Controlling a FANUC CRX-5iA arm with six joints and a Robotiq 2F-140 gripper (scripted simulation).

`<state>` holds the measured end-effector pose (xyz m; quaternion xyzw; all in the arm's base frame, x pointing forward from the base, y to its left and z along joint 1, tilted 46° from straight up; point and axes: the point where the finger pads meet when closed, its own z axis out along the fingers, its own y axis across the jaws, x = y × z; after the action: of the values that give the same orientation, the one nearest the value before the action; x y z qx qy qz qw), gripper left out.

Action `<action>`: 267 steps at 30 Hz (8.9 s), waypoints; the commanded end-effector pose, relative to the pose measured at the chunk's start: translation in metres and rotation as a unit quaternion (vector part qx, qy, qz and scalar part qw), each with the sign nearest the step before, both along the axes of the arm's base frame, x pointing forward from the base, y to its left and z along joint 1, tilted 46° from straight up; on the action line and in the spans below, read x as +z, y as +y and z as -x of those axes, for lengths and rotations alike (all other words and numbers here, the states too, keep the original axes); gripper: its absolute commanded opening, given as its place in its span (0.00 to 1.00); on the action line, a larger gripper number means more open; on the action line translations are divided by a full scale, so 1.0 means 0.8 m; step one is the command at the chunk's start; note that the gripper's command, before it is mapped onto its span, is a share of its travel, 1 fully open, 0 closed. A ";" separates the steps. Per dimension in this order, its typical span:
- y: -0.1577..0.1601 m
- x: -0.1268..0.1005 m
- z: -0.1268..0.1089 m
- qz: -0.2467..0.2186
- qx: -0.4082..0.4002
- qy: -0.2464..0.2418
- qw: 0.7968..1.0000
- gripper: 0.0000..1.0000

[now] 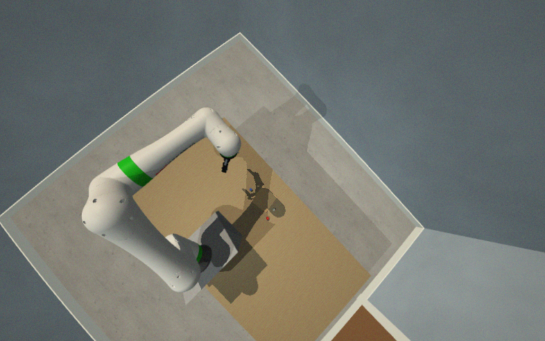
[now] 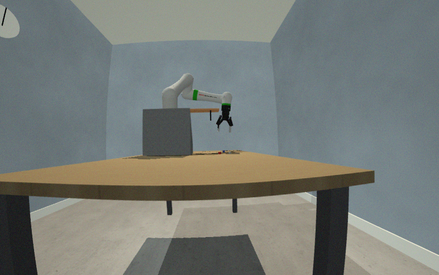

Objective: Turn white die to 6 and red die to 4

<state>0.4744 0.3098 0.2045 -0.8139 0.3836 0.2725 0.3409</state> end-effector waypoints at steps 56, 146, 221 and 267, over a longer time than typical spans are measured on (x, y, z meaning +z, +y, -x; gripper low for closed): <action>-0.373 -0.448 0.056 0.080 -0.206 0.159 0.962 1.00; -0.297 -0.555 0.071 0.082 -0.214 0.170 0.958 1.00; -0.241 -0.505 0.003 0.082 -0.214 0.170 0.958 1.00; -0.089 -0.347 0.038 0.082 -0.214 0.170 0.958 1.00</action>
<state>0.4439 0.2385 -0.0728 -0.6794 0.6222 0.2953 0.2533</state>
